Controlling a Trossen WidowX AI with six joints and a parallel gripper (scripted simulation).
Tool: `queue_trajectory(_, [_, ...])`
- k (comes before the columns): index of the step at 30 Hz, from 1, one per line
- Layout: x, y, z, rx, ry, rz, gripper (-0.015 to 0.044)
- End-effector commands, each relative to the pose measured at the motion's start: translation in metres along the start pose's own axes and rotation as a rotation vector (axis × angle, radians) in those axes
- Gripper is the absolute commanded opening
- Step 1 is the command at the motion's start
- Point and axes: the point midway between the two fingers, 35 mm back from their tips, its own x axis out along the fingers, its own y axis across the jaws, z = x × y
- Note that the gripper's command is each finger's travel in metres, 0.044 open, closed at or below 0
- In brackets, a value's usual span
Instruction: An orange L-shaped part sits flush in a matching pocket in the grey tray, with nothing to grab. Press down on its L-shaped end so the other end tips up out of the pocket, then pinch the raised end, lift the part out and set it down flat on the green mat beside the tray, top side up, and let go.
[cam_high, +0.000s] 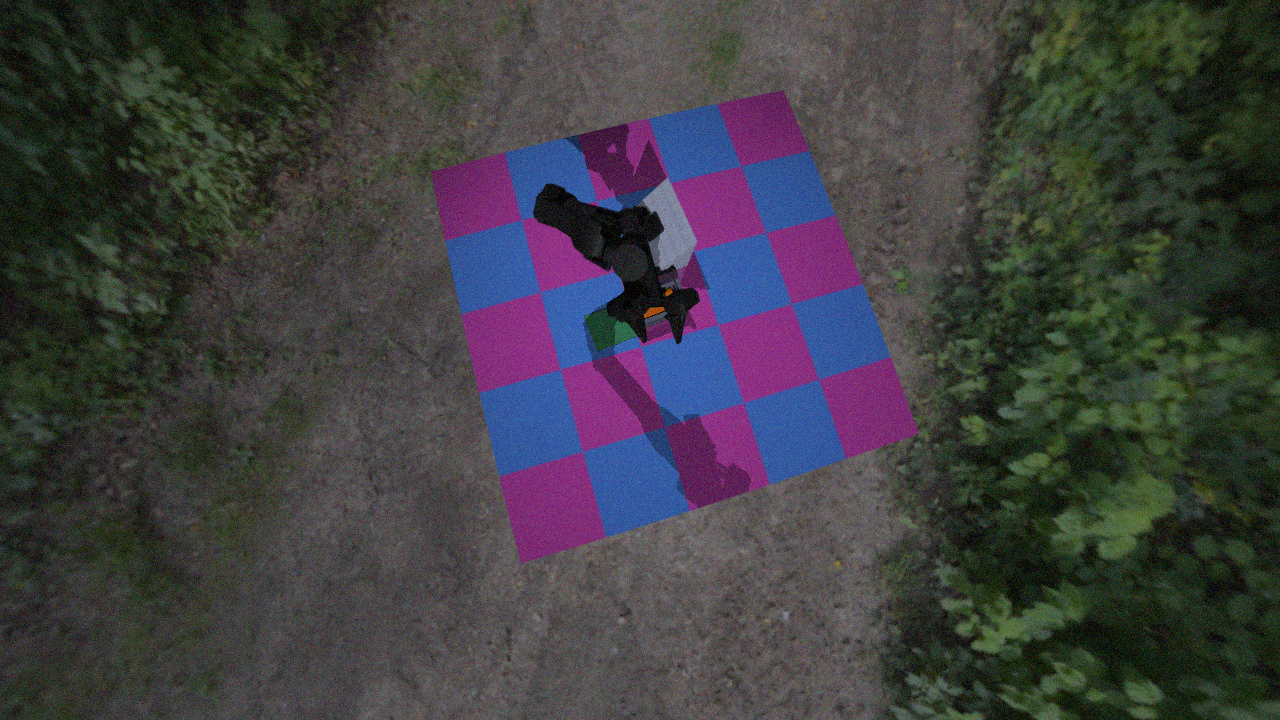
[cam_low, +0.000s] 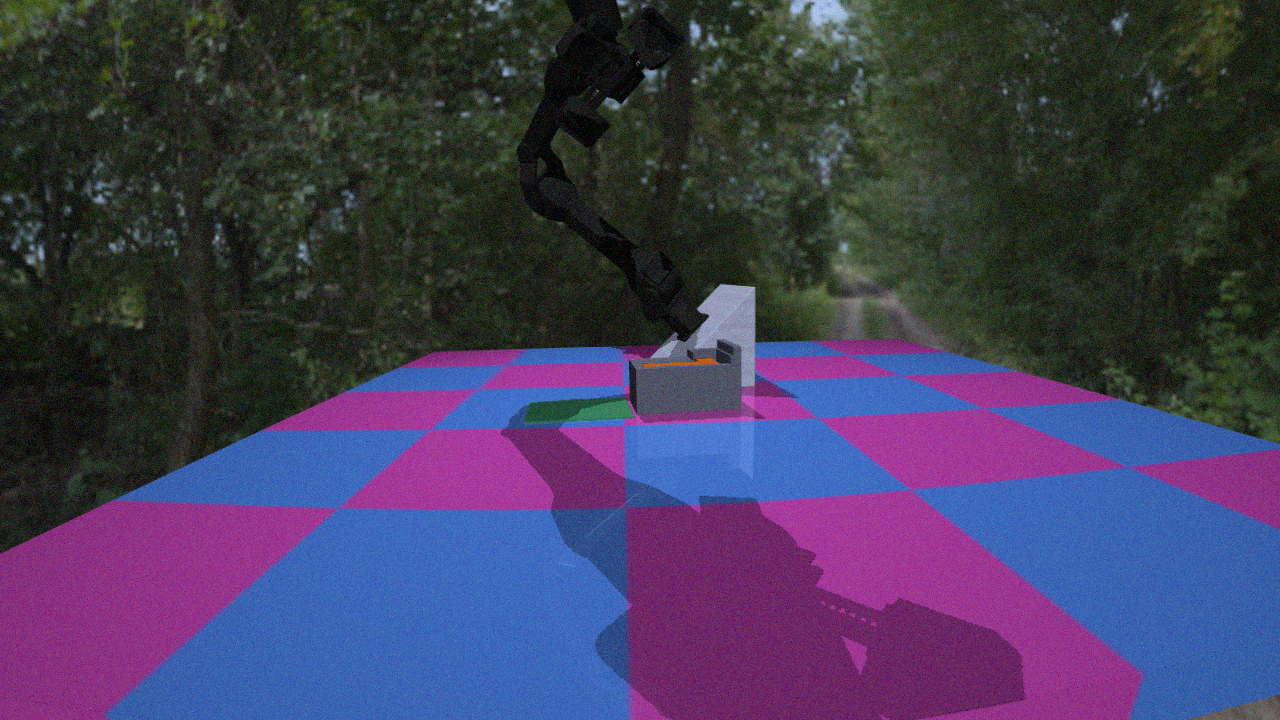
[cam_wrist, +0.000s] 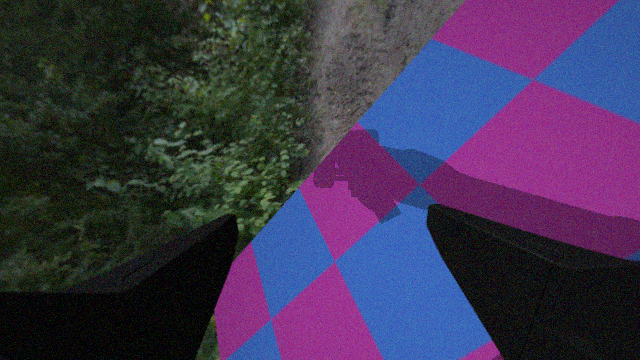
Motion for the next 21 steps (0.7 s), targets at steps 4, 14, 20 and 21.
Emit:
queue_trajectory(4, [0.020,0.003,-0.058,-0.156,0.149,-0.033,0.0295])
queue_trajectory(14, [0.032,-0.057,-0.245,-0.627,0.716,-0.268,0.0180])
queue_trajectory(20, [0.009,-0.106,-0.295,-0.804,0.958,-0.436,0.0180])
queue_trajectory(21, [0.009,-0.106,-0.295,-0.804,0.958,-0.436,0.0180])
